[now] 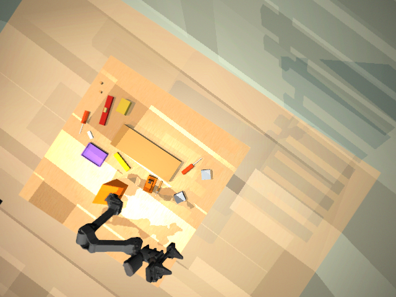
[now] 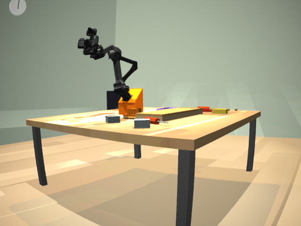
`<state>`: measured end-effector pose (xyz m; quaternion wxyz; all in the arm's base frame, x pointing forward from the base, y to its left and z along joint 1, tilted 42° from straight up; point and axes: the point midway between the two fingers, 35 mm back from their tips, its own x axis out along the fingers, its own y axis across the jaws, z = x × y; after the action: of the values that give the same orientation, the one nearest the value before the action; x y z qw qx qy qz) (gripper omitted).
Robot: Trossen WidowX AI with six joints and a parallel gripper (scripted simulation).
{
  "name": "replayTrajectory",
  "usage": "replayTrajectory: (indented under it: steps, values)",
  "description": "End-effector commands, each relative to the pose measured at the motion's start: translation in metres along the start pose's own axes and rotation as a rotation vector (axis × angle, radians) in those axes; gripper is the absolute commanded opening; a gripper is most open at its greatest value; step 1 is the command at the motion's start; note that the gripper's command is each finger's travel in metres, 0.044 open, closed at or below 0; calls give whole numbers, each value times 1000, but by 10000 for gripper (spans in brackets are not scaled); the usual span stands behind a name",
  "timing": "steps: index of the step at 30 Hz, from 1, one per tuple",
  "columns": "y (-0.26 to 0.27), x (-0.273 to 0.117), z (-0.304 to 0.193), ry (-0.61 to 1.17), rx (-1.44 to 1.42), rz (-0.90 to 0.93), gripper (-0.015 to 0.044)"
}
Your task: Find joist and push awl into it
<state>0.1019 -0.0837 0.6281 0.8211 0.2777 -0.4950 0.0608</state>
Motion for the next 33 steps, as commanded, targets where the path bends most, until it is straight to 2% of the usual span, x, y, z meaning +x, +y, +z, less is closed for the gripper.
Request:
replayTrajectory:
  steps: [1, 6, 10, 15, 20, 27, 30, 33]
  values:
    - [-76, -11, -14, -16, -72, -234, 440]
    - [-139, -34, -45, 65, -181, -458, 440]
    - [-184, -62, -80, 203, -297, -631, 440]
    - [-228, -112, -133, 473, -479, -806, 440]
    - [-255, -175, -185, 837, -695, -894, 440]
    - [-264, -277, -237, 1459, -1042, -803, 440]
    - [-261, -324, -249, 1764, -1210, -657, 440]
    - [-254, -369, -251, 2065, -1379, -434, 440]
